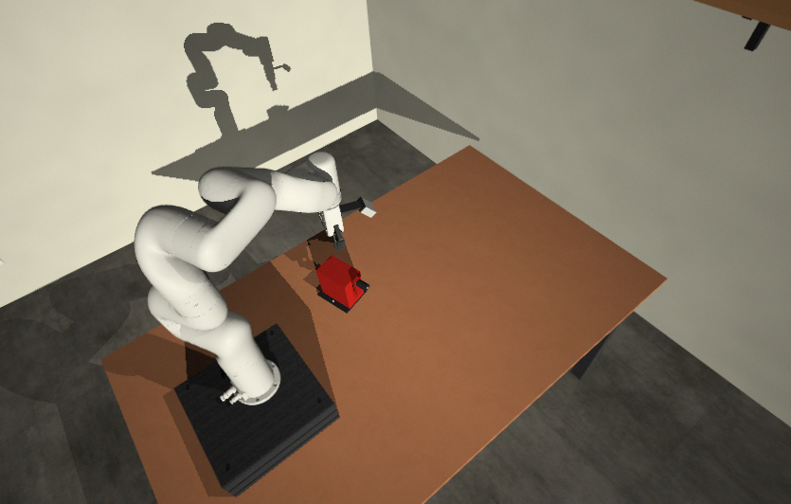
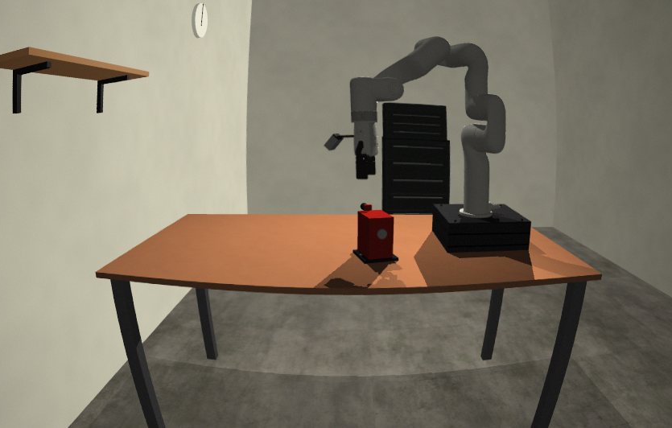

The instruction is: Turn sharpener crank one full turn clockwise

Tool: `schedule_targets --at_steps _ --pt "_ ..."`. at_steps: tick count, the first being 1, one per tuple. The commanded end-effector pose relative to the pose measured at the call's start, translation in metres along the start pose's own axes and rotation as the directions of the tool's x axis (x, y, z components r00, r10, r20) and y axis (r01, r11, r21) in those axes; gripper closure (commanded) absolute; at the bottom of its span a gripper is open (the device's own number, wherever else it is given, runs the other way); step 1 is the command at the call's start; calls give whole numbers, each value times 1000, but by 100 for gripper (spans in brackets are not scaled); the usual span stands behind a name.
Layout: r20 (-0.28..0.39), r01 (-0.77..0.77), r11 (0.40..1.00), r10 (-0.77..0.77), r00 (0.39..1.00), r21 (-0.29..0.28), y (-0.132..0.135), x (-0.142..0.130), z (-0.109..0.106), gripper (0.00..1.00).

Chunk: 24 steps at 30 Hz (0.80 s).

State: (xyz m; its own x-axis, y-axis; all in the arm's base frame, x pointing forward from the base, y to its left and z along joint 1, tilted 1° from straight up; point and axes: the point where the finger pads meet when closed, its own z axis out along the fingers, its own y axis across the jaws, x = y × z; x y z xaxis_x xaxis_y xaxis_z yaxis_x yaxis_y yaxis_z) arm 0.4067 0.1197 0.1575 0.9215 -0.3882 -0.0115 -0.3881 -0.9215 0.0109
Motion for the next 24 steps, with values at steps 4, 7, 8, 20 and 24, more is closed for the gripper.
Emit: schedule_targets --at_steps 4,7,8,20,24 --pt "-8 -288 957 288 957 12 35 19 8 0" --pt "-6 -406 914 406 914 16 51 24 13 0" --pt "-6 -406 914 406 914 16 51 24 13 0" --pt "12 -794 607 795 607 30 116 40 30 0" --pt "16 -846 532 846 533 32 127 42 34 0"
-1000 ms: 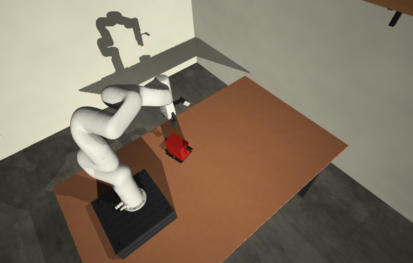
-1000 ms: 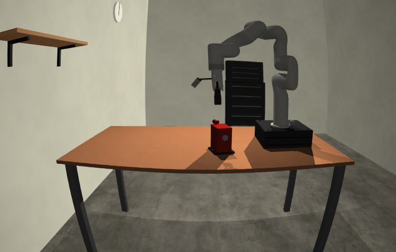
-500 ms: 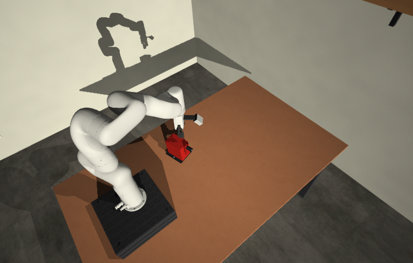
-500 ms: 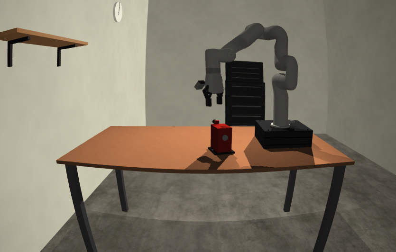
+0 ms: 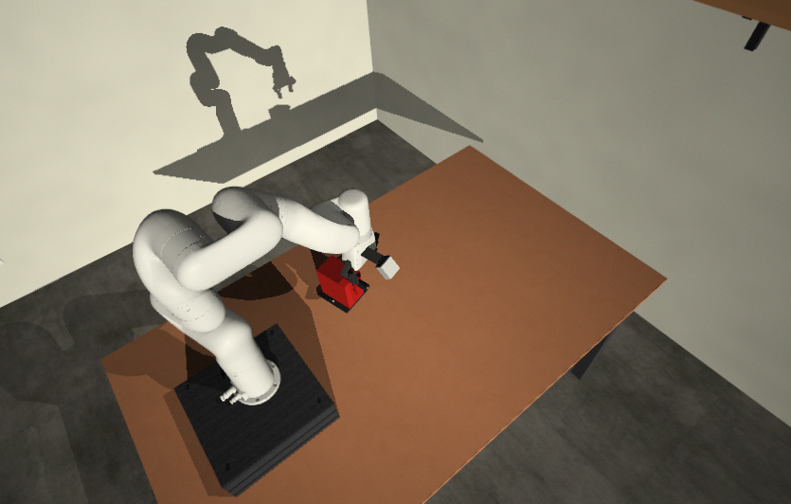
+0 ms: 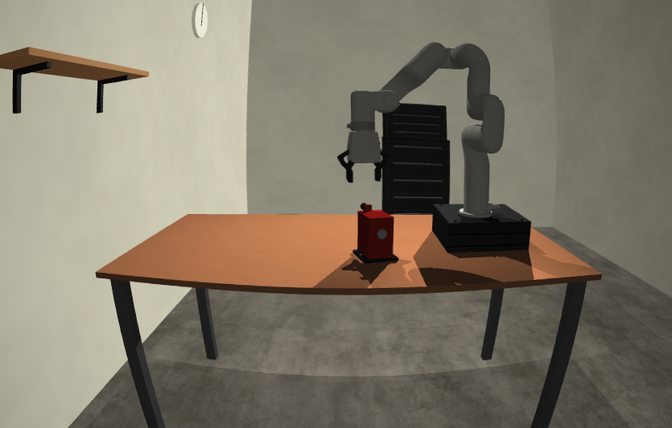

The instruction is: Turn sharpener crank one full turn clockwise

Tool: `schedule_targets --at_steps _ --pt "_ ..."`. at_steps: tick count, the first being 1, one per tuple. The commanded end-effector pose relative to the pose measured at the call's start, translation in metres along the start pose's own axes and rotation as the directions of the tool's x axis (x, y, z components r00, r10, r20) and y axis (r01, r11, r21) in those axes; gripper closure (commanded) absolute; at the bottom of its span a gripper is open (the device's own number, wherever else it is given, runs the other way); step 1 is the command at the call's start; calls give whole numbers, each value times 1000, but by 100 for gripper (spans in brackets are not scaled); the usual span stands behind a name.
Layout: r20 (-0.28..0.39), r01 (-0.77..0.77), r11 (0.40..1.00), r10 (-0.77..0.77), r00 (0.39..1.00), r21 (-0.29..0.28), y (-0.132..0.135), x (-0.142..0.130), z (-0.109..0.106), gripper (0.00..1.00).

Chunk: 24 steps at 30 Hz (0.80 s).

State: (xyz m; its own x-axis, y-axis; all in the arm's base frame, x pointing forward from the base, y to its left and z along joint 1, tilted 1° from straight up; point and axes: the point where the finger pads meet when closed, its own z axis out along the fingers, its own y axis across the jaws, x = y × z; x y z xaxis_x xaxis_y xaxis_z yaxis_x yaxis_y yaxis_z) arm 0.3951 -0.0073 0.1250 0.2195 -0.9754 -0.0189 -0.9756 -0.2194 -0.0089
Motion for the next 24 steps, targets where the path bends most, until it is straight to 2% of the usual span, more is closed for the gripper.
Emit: schedule_targets --at_steps 1,9,10,24 --pt "-6 -58 998 58 998 8 1 7 0 0" --pt "-6 -59 998 60 998 8 2 7 0 0" --pt "-6 -59 998 60 998 8 2 7 0 100" --pt "-6 -59 998 60 998 8 2 7 0 100"
